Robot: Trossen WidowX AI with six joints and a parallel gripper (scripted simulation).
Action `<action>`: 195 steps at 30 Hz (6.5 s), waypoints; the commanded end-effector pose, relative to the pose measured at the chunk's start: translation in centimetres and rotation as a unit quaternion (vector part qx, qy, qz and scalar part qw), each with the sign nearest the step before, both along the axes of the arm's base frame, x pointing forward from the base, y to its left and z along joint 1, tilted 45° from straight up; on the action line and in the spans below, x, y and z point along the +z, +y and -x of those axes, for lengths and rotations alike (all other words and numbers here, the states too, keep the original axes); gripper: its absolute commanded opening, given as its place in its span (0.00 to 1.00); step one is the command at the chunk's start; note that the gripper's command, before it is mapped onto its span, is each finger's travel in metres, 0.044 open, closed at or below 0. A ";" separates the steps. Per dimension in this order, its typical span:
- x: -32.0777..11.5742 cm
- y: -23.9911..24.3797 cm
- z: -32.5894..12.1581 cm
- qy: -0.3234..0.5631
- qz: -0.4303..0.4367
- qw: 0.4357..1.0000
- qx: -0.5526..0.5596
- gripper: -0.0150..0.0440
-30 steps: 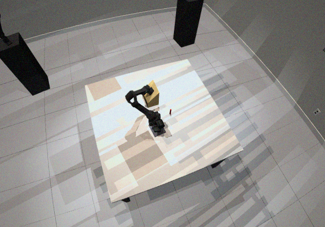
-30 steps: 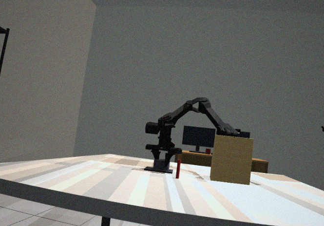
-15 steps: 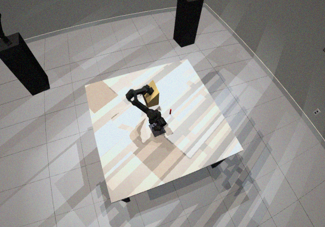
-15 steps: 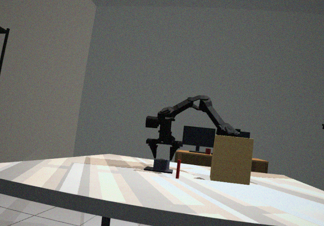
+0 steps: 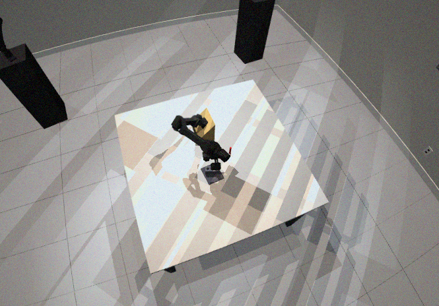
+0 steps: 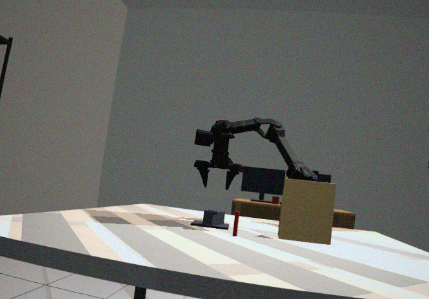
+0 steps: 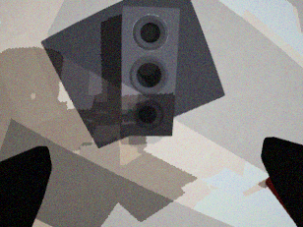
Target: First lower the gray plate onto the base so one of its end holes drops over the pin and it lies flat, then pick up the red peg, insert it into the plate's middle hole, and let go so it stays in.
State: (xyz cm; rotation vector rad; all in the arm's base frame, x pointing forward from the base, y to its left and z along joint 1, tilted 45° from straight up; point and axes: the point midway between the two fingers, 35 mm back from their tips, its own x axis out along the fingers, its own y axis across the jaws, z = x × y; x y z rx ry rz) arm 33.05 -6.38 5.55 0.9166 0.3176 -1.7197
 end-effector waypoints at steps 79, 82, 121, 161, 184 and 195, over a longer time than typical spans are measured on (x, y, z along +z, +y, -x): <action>-19.4 6.3 9.3 0.271 -0.038 0.922 0.272 0.38; -19.4 6.3 9.3 0.271 -0.038 0.922 0.272 0.31; -14.3 11.4 7.6 0.271 -0.040 0.921 0.277 0.25; -7.7 4.8 2.2 0.264 -0.052 0.920 0.284 0.25; -3.2 -0.5 0.8 0.267 -0.042 0.922 0.278 0.25; -1.1 -3.0 1.0 0.271 -0.035 0.923 0.272 0.25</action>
